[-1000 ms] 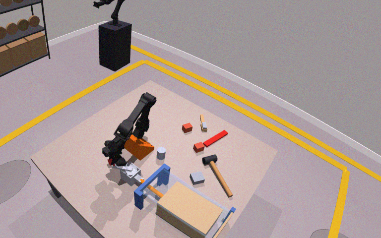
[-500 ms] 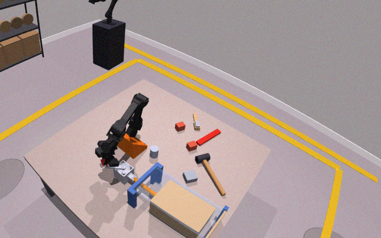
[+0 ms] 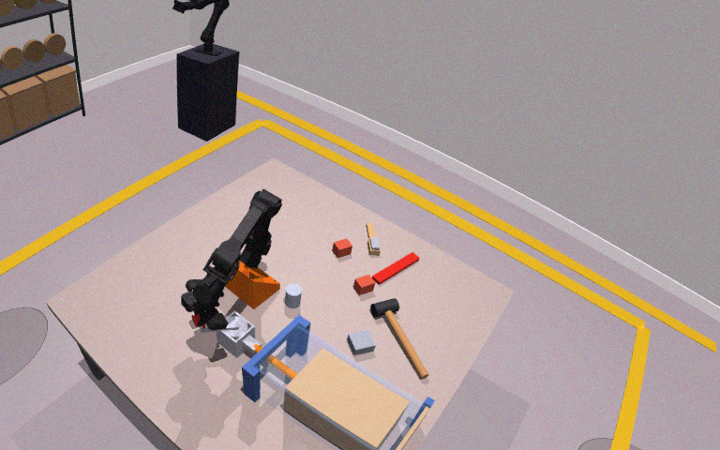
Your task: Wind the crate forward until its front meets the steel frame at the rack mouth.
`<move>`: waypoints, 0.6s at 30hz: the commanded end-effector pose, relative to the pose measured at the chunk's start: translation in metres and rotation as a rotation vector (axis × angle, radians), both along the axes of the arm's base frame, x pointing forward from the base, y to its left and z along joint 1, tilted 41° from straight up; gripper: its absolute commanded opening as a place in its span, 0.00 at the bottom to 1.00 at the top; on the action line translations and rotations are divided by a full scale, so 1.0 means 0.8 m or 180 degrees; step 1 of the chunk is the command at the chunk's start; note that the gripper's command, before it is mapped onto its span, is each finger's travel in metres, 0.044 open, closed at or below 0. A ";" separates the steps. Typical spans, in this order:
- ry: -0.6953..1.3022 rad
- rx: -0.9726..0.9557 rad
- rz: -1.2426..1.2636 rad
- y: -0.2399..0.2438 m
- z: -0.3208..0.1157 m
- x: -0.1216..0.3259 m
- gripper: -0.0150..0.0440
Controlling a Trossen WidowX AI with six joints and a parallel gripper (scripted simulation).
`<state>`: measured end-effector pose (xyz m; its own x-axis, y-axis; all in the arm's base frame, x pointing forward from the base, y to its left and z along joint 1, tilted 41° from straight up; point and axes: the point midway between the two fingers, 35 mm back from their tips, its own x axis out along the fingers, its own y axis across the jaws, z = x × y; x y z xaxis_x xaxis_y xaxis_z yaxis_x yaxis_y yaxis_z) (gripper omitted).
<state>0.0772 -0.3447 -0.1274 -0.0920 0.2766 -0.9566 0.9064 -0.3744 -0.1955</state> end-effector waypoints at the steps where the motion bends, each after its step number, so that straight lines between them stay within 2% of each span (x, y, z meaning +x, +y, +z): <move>1: -0.0098 -0.0033 0.0007 -0.007 -0.007 0.023 0.25; 18: -0.0104 -0.0035 0.0007 -0.017 -0.011 0.049 0.25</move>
